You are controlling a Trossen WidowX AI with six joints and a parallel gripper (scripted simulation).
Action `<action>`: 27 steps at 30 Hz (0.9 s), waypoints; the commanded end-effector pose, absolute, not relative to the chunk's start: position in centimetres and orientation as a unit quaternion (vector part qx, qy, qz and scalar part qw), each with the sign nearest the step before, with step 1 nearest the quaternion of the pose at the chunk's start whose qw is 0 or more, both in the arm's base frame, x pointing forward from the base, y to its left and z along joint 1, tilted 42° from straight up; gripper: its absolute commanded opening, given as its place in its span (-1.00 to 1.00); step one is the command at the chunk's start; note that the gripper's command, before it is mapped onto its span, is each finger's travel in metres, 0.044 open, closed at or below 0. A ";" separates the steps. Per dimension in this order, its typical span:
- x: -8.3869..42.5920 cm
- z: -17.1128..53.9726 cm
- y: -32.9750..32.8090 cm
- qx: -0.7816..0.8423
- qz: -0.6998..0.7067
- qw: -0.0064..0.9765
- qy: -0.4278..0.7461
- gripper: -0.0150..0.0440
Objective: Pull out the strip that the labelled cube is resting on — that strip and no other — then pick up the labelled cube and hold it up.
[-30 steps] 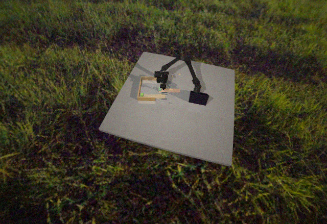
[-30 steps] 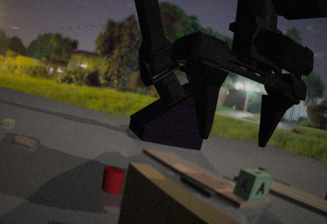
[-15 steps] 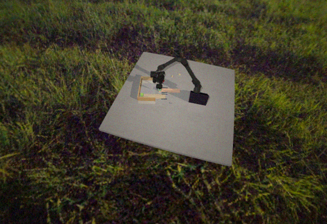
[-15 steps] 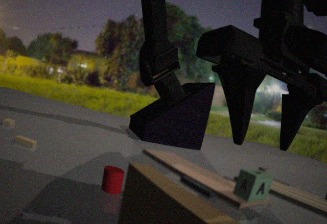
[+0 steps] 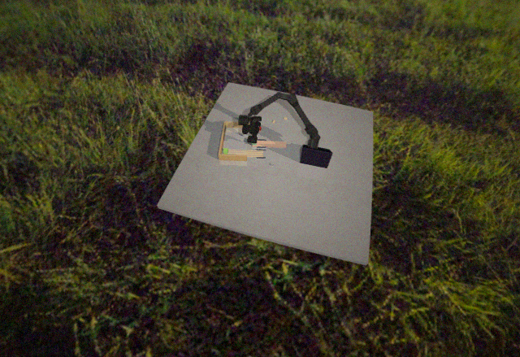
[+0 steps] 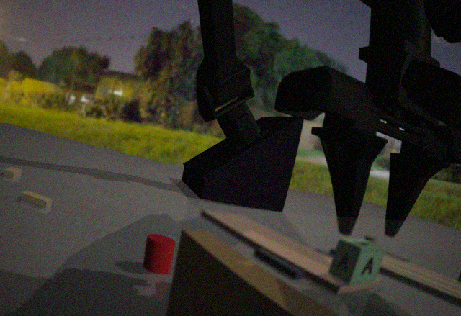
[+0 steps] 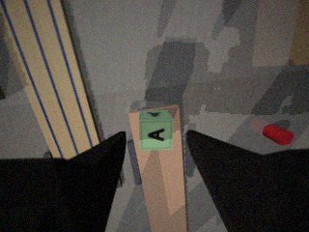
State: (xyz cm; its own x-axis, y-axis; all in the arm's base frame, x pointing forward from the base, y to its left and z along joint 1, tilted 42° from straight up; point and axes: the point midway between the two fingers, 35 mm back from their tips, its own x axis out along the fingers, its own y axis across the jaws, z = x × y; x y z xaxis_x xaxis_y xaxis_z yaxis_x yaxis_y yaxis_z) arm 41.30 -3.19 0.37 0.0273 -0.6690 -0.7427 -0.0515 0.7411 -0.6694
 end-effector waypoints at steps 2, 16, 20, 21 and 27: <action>41.1 -0.5 -3.9 -0.276 -0.233 0.658 0.661 0.36; 41.0 -2.0 -5.4 -0.276 -0.233 0.658 0.660 0.36; 41.0 -2.0 -5.4 -0.276 -0.233 0.658 0.660 0.36; 41.0 -2.0 -5.4 -0.276 -0.233 0.658 0.660 0.36; 41.2 -1.9 -5.2 -0.273 -0.233 0.660 0.660 -0.05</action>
State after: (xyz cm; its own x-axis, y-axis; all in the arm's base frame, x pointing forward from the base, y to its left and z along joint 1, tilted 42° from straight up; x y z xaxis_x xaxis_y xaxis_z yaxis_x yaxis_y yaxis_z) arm 41.14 -5.27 -1.93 0.0206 -0.6673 -0.7445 -0.0533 0.7429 -0.6673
